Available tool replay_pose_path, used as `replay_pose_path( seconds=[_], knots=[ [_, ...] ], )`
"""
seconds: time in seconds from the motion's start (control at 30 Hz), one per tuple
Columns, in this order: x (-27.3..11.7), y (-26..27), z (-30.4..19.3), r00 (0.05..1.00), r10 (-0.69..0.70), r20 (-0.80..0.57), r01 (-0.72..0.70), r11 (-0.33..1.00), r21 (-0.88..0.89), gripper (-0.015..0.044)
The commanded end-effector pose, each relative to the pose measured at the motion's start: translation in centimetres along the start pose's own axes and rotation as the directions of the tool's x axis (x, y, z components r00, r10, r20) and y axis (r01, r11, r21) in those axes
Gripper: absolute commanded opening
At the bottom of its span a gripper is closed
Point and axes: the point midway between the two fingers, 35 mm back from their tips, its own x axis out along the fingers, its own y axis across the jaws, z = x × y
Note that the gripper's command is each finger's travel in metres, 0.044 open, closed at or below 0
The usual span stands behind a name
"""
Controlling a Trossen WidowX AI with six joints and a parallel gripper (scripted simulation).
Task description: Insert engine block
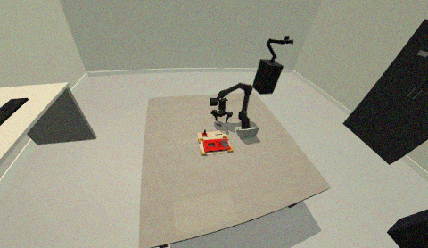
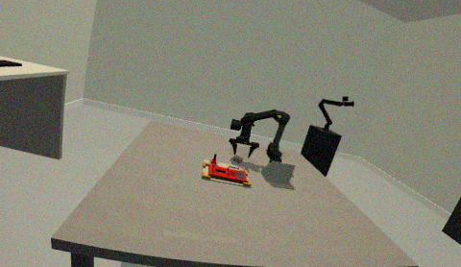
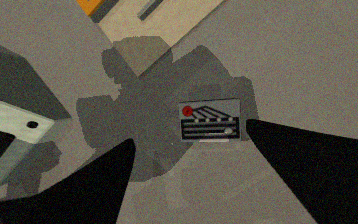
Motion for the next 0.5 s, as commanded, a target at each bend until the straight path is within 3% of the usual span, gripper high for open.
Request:
replay_pose_path(
  seconds=[0.0, 0.47],
  knots=[
    [-0.12, 0.04, 0.07, 0.999, -0.006, -0.034, 0.001, 0.988, -0.155, 0.044],
    [-0.66, 0.01, 0.38, 0.991, -0.047, -0.126, -0.037, 0.808, -0.588, 0.044]
  ],
)
